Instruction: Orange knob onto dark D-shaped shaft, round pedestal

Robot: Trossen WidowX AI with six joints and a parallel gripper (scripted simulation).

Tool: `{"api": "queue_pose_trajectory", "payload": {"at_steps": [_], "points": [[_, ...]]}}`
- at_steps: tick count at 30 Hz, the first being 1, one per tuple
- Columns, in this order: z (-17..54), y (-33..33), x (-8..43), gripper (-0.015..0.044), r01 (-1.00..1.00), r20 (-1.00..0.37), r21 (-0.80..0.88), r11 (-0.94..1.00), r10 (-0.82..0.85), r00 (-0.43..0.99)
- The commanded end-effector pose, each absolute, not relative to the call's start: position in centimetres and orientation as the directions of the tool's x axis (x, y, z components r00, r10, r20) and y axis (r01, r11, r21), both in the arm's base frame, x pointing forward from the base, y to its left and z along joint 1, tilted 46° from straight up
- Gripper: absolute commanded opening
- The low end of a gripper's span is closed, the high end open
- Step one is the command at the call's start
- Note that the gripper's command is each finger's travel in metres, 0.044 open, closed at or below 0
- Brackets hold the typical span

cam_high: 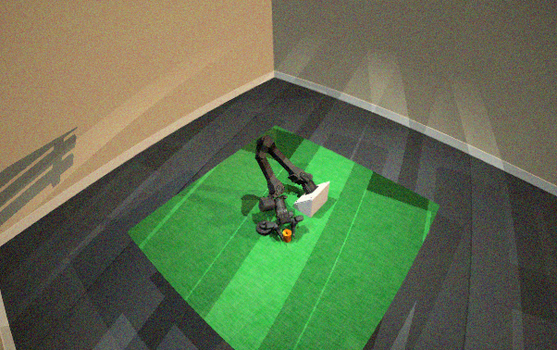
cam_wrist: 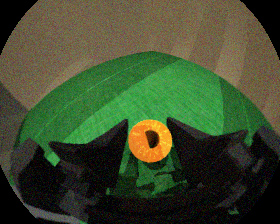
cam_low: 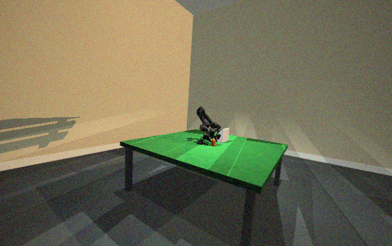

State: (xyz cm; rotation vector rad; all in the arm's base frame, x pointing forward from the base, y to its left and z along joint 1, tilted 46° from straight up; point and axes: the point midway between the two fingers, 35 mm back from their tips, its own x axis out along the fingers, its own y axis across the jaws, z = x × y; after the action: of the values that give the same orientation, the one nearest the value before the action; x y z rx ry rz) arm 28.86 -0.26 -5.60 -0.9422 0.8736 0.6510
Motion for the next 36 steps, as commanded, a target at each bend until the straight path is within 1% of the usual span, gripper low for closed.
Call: {"api": "queue_pose_trajectory", "payload": {"at_steps": [1, 16, 23, 30, 36], "points": [[-5.6, -0.3, 28.9, 0.026, -0.794, -0.858, -0.411, 0.449, 0.105, 0.503], [-5.6, -0.3, 28.9, 0.026, -0.794, -0.858, -0.411, 0.449, 0.105, 0.503], [-5.6, -0.3, 28.9, 0.044, -0.794, -0.858, -0.411, 0.449, 0.105, 0.503], [-5.5, -0.1, 28.9, 0.044, -0.794, -0.858, -0.411, 0.449, 0.105, 0.503], [-0.6, 5.0, 29.5, 0.044, -0.793, -0.858, -0.409, 0.451, 0.106, 0.503]]}}
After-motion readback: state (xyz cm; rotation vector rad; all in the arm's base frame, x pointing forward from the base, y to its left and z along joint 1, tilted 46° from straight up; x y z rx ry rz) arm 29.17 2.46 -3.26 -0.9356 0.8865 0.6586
